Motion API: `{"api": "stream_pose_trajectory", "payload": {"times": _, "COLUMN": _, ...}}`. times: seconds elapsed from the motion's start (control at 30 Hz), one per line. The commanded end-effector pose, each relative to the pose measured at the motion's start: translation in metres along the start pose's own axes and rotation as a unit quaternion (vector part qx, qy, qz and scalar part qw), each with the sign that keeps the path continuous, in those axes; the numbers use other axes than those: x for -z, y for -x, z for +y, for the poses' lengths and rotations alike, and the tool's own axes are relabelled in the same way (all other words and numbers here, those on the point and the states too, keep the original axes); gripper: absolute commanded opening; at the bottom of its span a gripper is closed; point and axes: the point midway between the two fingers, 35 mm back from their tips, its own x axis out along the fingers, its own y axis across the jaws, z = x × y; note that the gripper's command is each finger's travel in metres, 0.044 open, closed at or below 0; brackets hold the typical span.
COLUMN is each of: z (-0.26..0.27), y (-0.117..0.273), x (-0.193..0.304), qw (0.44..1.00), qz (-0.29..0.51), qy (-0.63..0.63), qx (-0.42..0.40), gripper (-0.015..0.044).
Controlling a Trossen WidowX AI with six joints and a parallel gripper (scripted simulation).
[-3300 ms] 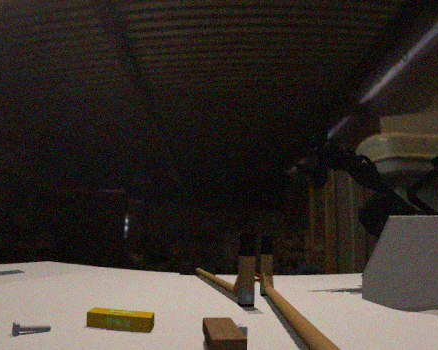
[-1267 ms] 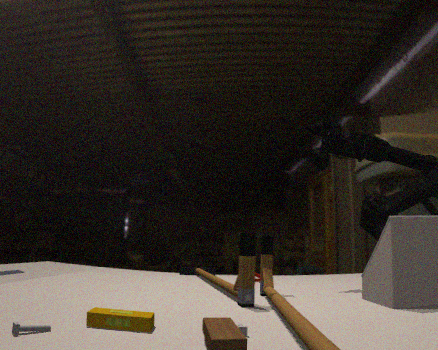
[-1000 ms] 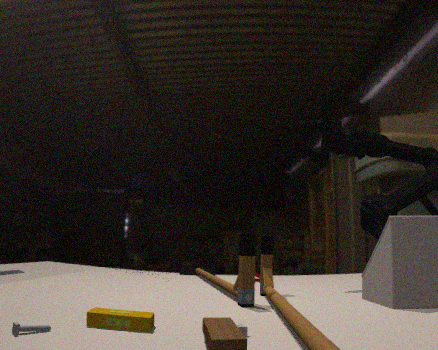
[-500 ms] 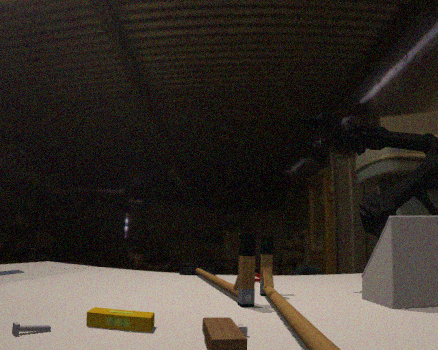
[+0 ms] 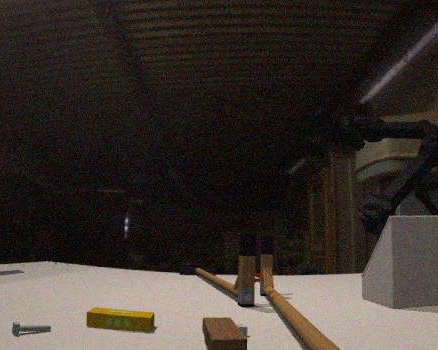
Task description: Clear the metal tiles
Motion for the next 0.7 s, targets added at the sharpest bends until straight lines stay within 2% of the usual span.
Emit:
{"api": "stream_pose_trajectory", "payload": {"times": 0.0, "z": -0.004, "y": -0.002, "x": -0.003, "qw": 1.0, "qz": -0.003, "qy": 0.0, "qx": -0.002, "gripper": 0.044}}
{"api": "stream_pose_trajectory", "payload": {"times": 0.67, "z": -0.015, "y": -0.014, "x": -0.015, "qw": 1.0, "qz": -0.013, "qy": 0.012, "qx": -0.021, "gripper": 0.044}}
